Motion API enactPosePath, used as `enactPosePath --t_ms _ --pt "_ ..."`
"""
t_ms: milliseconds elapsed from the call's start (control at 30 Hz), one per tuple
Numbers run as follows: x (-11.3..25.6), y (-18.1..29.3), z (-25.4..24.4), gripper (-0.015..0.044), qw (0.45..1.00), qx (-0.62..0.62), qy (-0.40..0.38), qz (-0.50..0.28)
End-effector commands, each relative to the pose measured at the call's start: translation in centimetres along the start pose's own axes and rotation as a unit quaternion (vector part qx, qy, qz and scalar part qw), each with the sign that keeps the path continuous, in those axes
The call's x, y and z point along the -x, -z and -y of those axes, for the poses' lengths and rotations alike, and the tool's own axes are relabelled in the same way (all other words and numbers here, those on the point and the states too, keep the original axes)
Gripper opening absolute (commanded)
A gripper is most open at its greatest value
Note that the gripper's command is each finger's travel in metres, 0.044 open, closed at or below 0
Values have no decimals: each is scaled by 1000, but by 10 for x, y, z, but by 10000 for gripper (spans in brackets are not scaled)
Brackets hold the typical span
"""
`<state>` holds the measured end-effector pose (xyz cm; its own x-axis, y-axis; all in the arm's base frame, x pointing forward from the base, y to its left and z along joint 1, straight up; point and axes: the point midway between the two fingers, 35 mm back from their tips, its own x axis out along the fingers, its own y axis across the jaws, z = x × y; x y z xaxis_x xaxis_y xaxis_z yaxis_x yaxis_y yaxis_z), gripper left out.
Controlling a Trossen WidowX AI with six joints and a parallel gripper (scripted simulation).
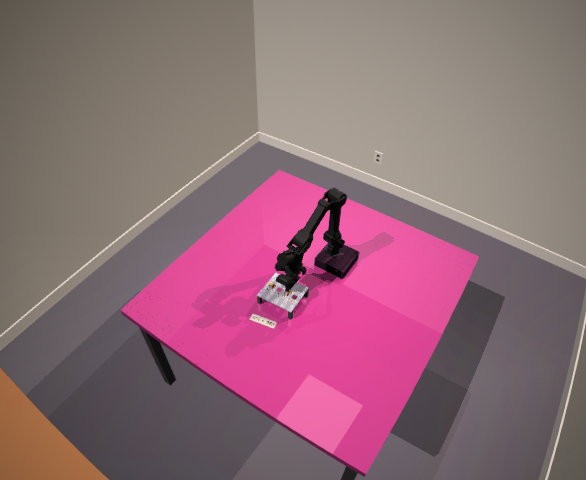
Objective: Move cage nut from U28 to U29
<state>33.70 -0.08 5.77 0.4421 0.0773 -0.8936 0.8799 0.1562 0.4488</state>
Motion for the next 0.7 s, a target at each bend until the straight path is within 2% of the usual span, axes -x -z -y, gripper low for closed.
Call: enactPosePath --t_ms 0,667 --pt "0 1 1 38 1000 2 -3 -2" --pt "0 1 2 38 1000 2 -16 -2"
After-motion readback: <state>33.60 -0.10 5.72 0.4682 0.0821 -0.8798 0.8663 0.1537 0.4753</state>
